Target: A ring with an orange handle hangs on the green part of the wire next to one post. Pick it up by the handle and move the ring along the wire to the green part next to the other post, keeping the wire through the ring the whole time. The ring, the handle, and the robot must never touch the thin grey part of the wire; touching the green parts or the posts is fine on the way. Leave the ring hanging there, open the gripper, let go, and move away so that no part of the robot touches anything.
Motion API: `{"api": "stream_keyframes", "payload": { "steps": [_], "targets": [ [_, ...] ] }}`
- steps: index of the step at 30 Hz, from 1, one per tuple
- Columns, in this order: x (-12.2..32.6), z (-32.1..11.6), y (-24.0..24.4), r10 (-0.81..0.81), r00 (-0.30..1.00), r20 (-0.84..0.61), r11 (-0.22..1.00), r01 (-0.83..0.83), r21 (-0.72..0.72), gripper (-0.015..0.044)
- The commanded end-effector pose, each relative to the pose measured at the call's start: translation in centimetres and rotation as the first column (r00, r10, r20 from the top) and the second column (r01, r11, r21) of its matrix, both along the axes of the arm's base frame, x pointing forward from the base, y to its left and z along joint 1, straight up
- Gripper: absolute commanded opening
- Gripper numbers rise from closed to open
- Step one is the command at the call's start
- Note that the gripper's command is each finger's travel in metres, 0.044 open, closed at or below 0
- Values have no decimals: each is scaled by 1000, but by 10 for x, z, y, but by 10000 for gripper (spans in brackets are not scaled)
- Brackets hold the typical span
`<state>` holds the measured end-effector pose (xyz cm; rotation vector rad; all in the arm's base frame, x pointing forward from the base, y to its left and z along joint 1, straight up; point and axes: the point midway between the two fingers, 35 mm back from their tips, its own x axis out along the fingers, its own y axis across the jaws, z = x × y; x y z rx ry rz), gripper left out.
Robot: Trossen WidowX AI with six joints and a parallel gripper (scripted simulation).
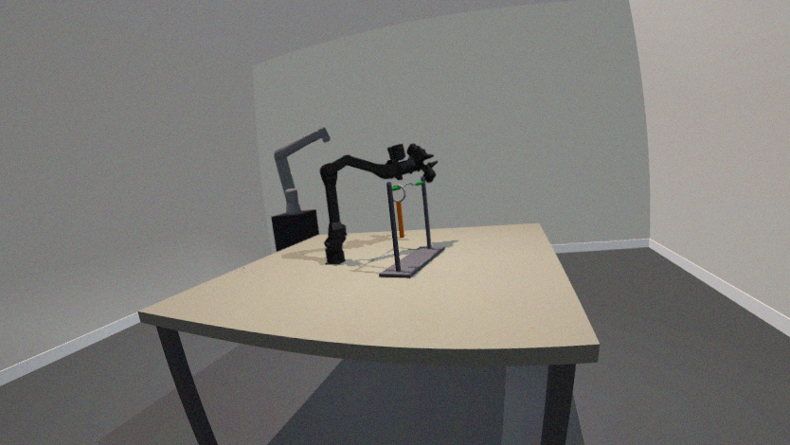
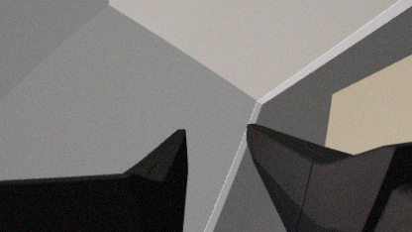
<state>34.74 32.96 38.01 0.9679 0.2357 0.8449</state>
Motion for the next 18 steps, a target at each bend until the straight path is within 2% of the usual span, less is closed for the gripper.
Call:
{"api": "stream_keyframes", "payload": {
  "steps": [1,18],
  "targets": [
    [-9,-14,-20,4,1000,19,995,-2,-98,160],
    [-57,-77,-94,62,995,75,907,-25,-421,160]
  ]
}}
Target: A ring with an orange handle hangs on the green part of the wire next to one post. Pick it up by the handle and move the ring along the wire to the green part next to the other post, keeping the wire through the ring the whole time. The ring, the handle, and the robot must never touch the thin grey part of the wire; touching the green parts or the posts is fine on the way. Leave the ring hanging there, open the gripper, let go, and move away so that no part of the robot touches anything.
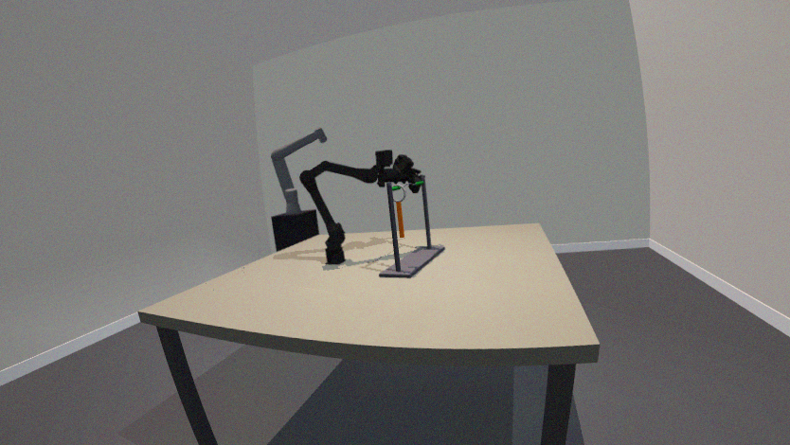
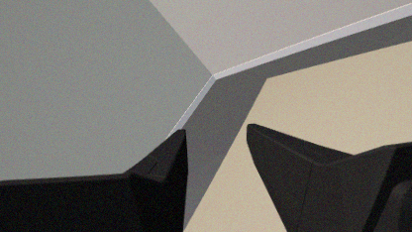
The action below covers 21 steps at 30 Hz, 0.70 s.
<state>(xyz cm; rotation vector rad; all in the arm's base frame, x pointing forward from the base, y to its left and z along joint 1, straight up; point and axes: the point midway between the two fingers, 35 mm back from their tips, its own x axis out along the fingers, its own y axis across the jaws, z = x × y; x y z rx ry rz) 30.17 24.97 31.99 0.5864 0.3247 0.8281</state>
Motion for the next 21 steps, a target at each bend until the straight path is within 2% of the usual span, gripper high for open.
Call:
{"api": "stream_keyframes", "payload": {
  "steps": [1,21],
  "targets": [
    [-9,-23,-21,5,1000,0,997,-5,-79,160],
    [-3,-94,-180,-297,949,107,912,315,-261,160]
  ]
}}
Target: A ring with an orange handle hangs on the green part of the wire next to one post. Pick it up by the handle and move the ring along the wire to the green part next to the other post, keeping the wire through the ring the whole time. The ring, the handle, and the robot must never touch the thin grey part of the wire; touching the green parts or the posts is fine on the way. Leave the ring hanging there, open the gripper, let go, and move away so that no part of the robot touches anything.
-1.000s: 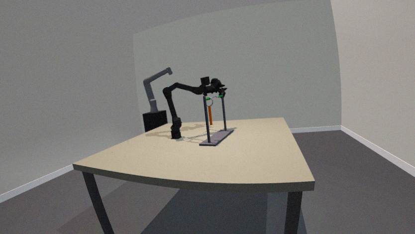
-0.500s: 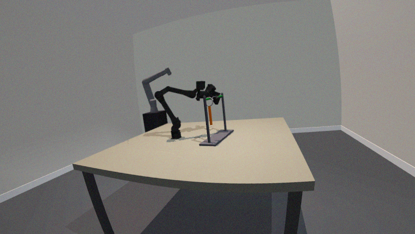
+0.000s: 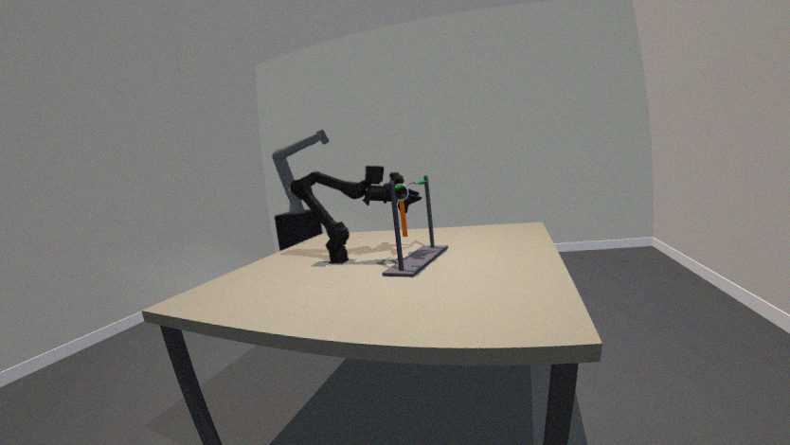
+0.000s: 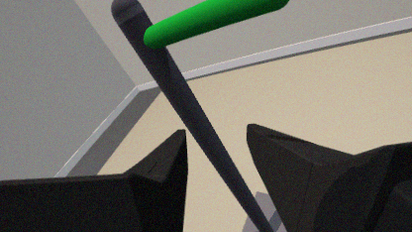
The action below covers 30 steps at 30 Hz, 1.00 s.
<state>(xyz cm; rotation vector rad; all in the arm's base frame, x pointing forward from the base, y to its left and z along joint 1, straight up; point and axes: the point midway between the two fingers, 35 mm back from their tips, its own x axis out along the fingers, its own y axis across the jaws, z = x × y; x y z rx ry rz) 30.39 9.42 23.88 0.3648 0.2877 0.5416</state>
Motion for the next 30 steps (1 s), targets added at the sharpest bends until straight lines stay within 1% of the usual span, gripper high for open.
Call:
{"api": "stream_keyframes", "payload": {
  "steps": [1,16,30],
  "targets": [
    [-6,-17,-32,-73,997,18,996,73,-42,160],
    [-41,-72,-128,-324,944,68,929,331,-166,160],
    [-91,-121,-187,-526,842,119,802,537,-261,160]
  ]
}}
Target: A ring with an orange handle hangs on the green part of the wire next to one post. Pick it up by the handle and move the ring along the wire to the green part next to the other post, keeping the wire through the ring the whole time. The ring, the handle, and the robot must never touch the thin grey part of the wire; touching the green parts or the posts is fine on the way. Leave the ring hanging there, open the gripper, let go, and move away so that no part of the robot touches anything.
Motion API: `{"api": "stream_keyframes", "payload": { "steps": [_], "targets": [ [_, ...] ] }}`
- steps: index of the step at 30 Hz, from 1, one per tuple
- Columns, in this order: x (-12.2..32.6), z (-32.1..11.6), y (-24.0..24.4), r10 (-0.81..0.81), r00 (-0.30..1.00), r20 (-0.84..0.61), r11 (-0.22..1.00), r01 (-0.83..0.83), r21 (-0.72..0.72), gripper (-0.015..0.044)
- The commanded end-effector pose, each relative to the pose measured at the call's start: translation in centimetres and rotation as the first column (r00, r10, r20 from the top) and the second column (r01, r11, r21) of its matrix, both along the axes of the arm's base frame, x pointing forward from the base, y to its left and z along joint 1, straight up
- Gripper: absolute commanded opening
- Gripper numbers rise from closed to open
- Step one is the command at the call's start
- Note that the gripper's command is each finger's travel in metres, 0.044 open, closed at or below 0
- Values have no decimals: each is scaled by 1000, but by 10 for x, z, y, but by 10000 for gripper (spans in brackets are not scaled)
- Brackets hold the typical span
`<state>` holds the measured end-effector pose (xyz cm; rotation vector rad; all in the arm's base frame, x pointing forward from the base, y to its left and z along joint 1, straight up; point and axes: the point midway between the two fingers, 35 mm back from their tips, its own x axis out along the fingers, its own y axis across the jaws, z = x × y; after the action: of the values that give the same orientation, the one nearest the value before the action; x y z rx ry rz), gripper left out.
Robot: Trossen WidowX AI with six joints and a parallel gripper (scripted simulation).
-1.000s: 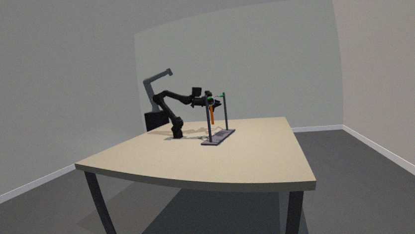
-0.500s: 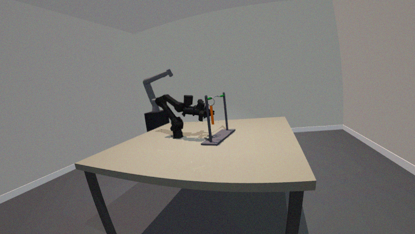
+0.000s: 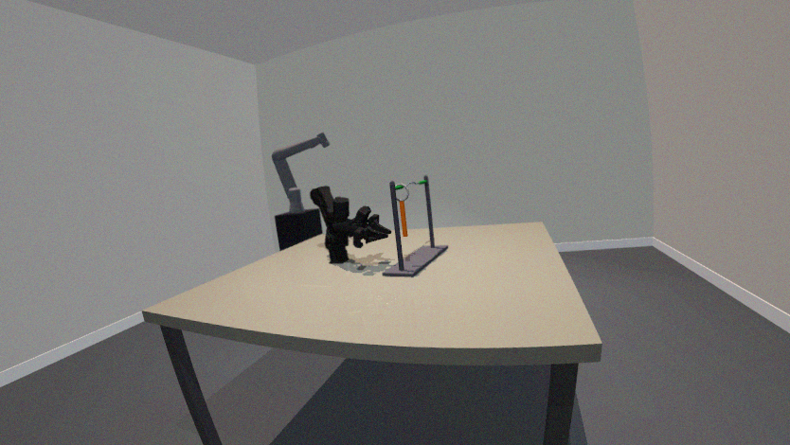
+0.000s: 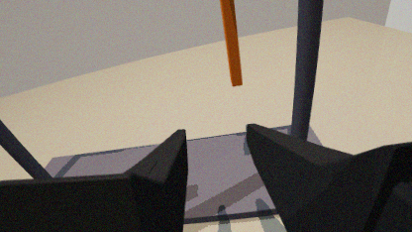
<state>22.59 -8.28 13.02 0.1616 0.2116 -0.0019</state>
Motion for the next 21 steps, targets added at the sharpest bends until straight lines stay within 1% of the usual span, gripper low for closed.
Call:
{"api": "stream_keyframes", "payload": {
  "steps": [1,7,21],
  "targets": [
    [-17,-16,-12,-64,998,2,997,64,-35,160],
    [-17,-16,-15,-77,997,3,996,77,-48,160],
    [30,23,-18,-109,993,47,979,115,-167,160]
  ]
}}
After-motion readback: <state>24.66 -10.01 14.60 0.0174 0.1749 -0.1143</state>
